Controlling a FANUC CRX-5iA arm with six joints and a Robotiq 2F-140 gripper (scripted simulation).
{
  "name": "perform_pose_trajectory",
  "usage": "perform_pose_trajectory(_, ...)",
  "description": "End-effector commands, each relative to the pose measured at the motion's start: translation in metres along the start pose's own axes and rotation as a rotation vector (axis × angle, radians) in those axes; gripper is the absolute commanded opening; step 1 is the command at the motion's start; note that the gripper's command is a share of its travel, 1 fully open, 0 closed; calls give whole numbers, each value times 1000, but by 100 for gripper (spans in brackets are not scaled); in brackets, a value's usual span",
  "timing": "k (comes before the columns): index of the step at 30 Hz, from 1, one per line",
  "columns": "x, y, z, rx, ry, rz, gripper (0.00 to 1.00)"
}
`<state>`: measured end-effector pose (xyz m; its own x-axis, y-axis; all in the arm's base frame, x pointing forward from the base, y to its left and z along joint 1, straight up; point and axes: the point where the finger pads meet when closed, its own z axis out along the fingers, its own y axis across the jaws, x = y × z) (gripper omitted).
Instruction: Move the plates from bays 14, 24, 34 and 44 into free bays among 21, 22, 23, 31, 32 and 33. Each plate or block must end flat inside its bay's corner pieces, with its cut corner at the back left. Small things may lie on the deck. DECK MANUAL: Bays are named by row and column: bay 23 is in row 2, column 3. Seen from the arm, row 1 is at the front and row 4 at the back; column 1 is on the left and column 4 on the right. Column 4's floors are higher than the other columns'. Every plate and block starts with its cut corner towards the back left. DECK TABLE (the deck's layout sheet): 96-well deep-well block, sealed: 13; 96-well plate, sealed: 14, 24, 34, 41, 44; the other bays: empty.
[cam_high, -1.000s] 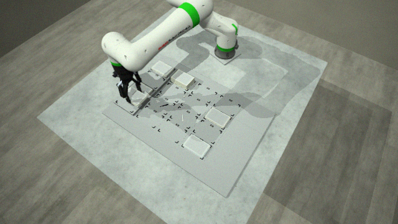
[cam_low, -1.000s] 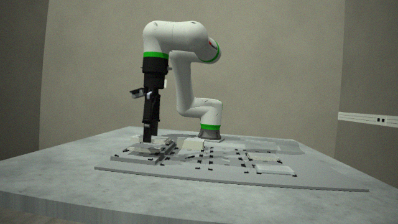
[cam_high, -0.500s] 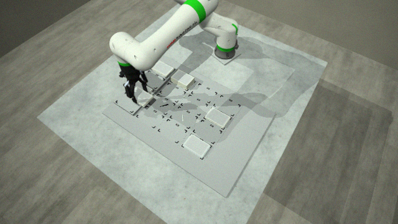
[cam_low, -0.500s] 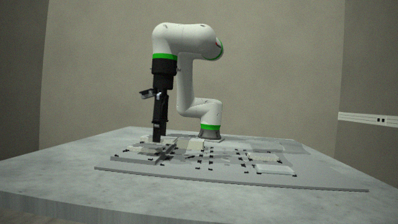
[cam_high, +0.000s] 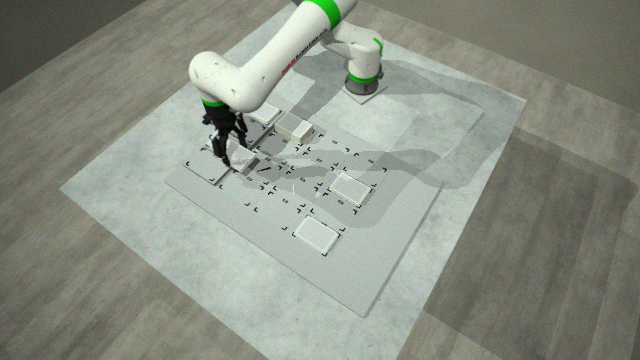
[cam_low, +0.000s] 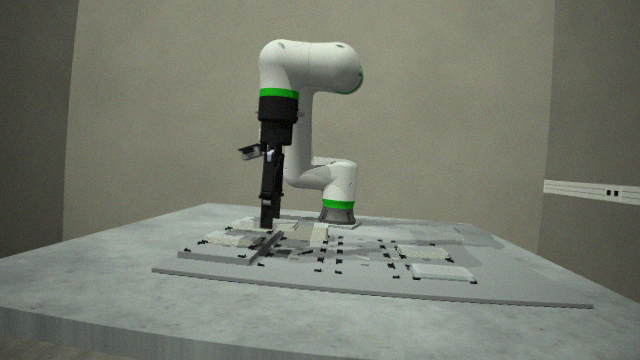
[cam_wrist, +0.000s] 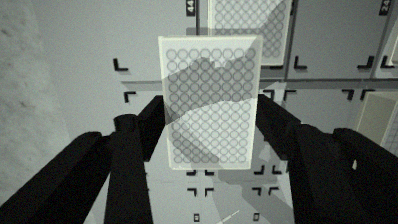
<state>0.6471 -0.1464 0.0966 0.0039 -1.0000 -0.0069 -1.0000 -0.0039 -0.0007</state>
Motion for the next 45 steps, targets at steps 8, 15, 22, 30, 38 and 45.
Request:
perform_pose_trajectory(8,-23,14,-1,2,1,0,10)
perform_pose_trajectory(15,-34,22,-1,2,1,0,10)
perform_pose_trajectory(22,-49,32,-1,2,1,0,10)
perform_pose_trajectory(30,-63,41,-1,2,1,0,10)
perform_pose_trajectory(38,-81,52,-1,2,1,0,10)
perform_pose_trajectory(45,-92,60,-1,2,1,0,10)
